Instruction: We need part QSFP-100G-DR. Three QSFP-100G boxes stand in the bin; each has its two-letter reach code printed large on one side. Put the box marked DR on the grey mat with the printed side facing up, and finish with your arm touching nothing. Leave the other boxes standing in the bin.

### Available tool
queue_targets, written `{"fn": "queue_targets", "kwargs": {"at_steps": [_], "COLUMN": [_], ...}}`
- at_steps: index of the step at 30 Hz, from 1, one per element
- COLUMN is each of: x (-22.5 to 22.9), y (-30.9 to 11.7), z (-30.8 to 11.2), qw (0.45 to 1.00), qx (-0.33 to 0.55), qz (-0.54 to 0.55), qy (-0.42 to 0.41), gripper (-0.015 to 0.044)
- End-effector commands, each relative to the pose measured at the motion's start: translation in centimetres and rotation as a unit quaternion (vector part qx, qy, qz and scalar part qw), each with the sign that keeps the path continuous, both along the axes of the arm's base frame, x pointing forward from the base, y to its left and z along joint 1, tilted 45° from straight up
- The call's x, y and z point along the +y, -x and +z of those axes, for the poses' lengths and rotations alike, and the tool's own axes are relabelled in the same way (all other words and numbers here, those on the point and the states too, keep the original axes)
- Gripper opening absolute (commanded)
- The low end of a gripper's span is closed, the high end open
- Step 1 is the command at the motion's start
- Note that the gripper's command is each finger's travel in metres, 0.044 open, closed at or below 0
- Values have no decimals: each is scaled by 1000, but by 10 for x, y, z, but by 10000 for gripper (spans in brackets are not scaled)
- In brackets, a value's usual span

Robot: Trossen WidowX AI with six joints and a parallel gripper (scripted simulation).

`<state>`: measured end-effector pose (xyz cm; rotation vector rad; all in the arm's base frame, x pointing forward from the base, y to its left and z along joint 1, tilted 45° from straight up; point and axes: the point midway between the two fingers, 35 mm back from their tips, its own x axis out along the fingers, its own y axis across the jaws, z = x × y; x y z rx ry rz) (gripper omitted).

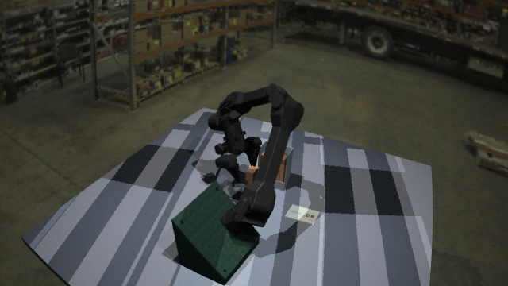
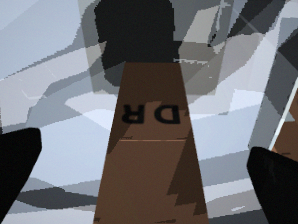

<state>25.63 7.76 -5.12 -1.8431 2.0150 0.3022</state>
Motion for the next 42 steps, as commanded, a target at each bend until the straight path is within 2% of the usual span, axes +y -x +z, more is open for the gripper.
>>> {"fn": "queue_targets", "kwargs": {"at_steps": [1,42], "x": [2,62], "y": [0,-2], "z": [0,12], "qw": [1000,998], "qx": [2,40], "qz": [1,46], "qy": [0,-10], "gripper": [440,440]}}
